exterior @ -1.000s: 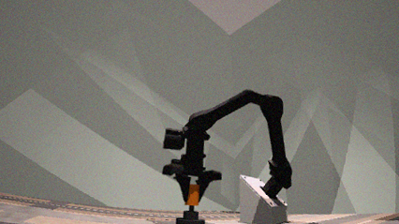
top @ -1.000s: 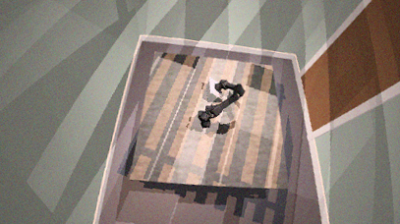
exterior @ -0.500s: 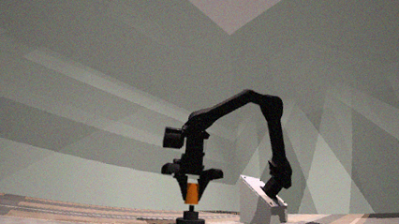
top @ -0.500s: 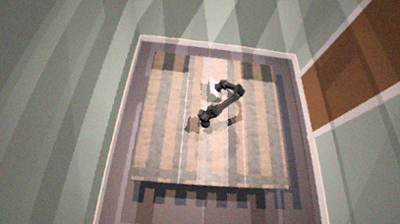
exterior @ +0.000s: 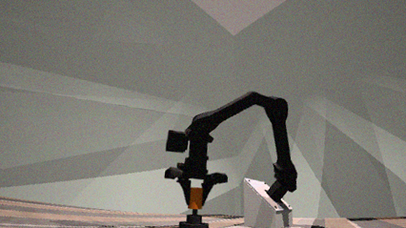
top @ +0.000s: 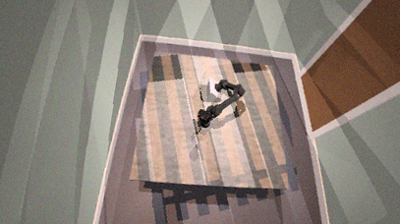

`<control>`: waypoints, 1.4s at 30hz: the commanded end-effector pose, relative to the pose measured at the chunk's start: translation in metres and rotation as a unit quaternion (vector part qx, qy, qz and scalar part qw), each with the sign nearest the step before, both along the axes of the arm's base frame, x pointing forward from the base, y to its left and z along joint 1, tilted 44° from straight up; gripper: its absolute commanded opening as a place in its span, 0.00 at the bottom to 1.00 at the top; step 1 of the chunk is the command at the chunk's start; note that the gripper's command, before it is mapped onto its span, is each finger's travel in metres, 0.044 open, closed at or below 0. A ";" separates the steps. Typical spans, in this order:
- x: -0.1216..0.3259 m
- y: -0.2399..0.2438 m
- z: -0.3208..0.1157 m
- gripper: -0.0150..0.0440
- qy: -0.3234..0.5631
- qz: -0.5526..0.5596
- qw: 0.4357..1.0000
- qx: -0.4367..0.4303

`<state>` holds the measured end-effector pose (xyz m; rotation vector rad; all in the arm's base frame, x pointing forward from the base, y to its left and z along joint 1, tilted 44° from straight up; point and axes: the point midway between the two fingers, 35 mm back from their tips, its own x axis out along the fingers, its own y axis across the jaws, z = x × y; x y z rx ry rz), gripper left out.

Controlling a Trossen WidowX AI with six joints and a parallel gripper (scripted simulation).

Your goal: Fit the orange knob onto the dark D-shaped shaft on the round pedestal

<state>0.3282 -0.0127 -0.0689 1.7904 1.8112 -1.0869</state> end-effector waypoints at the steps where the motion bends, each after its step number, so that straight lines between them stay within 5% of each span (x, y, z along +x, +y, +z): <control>1: 0.000 -0.001 -0.001 0.25 -0.002 -0.003 1.000 -0.002; 42: 0.000 -0.002 0.002 0.25 0.069 -0.079 0.994 -0.014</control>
